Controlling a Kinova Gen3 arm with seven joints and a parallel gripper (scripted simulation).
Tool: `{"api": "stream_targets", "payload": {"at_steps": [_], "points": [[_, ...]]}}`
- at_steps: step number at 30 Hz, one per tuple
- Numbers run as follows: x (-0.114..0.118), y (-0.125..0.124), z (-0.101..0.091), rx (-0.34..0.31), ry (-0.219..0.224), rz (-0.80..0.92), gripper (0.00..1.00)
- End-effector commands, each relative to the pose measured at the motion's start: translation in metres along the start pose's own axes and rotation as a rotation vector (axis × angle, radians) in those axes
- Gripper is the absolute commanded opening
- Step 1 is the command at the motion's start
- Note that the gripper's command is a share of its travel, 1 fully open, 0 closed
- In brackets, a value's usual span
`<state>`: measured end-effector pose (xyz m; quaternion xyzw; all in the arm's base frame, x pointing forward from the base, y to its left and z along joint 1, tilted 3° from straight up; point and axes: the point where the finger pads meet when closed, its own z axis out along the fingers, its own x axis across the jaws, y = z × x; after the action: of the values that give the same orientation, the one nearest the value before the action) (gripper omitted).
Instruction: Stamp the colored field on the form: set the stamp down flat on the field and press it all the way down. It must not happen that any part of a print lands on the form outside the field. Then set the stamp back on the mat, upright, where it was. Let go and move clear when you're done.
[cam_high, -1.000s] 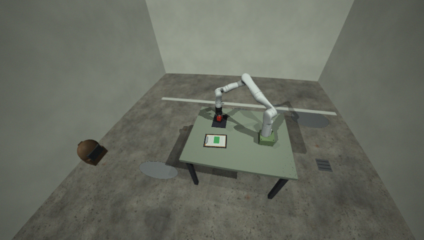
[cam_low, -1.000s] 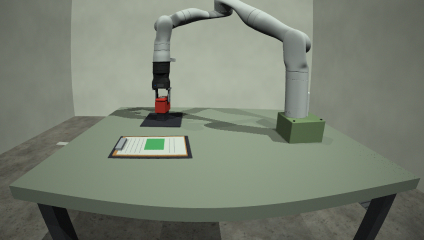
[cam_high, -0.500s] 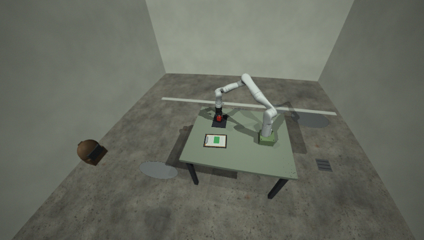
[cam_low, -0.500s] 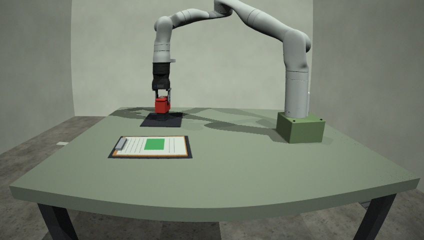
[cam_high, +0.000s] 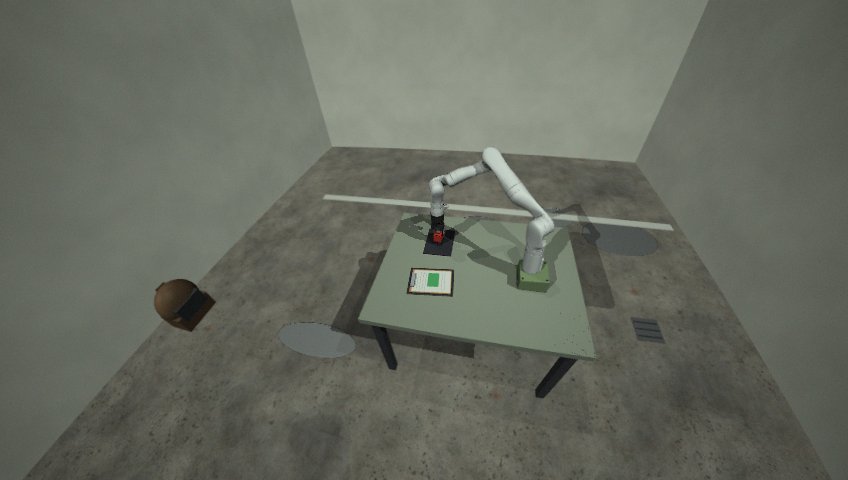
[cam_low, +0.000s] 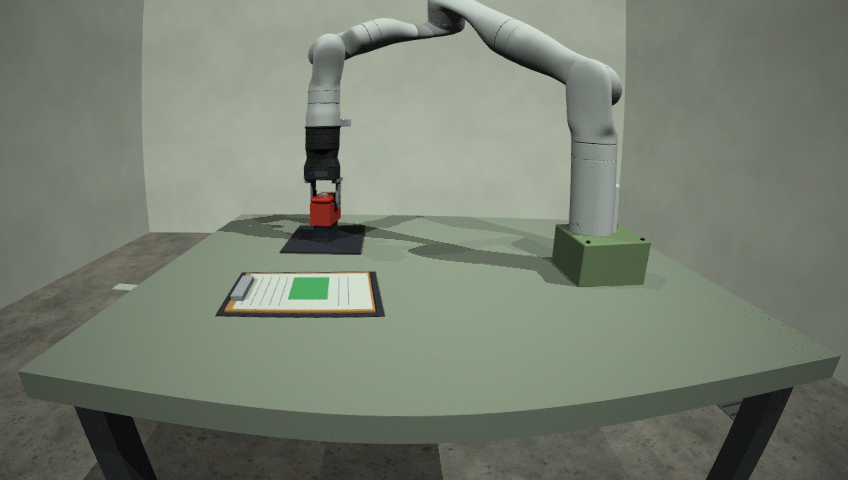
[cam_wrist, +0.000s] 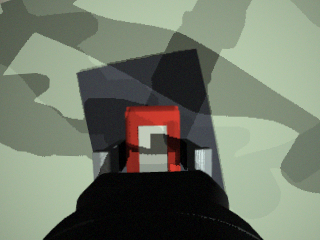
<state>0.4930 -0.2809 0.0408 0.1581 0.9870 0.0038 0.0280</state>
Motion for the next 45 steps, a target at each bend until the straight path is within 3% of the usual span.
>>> {"api": "stream_targets", "payload": {"at_steps": [1, 45], "points": [[-0.0005, 0.0001, -0.0002, 0.000, -0.001, 0.000, 1.00], [-0.0005, 0.0001, 0.0080, 0.000, -0.001, 0.000, 1.00]]}}
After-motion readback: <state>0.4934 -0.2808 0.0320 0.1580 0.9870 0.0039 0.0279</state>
